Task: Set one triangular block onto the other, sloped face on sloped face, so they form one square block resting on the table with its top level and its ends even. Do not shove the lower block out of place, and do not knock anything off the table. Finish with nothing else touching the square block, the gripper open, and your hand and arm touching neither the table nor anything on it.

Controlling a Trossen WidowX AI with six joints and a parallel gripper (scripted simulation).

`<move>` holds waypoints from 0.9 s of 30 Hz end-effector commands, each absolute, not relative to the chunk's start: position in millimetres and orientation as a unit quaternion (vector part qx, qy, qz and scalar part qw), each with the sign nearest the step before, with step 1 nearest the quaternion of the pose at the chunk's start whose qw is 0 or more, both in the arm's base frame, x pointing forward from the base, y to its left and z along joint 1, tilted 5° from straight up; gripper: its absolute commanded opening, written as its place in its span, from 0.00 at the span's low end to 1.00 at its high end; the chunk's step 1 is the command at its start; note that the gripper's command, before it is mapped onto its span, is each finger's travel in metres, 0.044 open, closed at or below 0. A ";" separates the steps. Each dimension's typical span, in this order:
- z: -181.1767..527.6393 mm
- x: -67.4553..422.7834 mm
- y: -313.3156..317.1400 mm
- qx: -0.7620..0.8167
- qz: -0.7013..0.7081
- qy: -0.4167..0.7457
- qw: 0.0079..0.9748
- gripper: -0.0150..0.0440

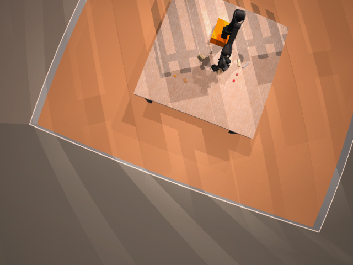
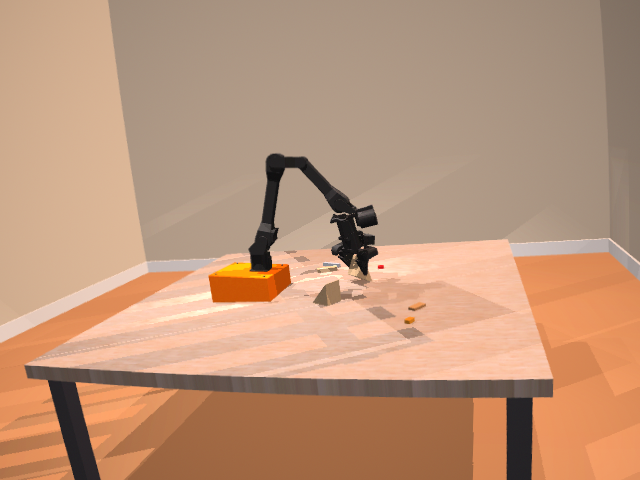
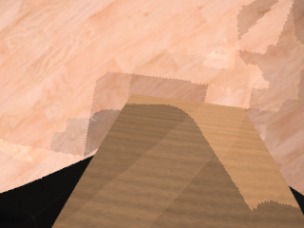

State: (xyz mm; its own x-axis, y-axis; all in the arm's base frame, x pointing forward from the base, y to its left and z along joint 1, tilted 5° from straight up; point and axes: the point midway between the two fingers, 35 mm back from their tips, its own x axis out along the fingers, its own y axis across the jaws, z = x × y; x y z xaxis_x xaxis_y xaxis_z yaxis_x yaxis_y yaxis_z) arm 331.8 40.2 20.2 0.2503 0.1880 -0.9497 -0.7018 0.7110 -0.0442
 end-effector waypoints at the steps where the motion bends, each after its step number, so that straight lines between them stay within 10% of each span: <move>1: 24.9 336.3 45.1 -0.256 0.279 0.579 0.722 0.25; 27: 35.3 369.4 79.3 -0.331 0.182 0.781 0.498 0.25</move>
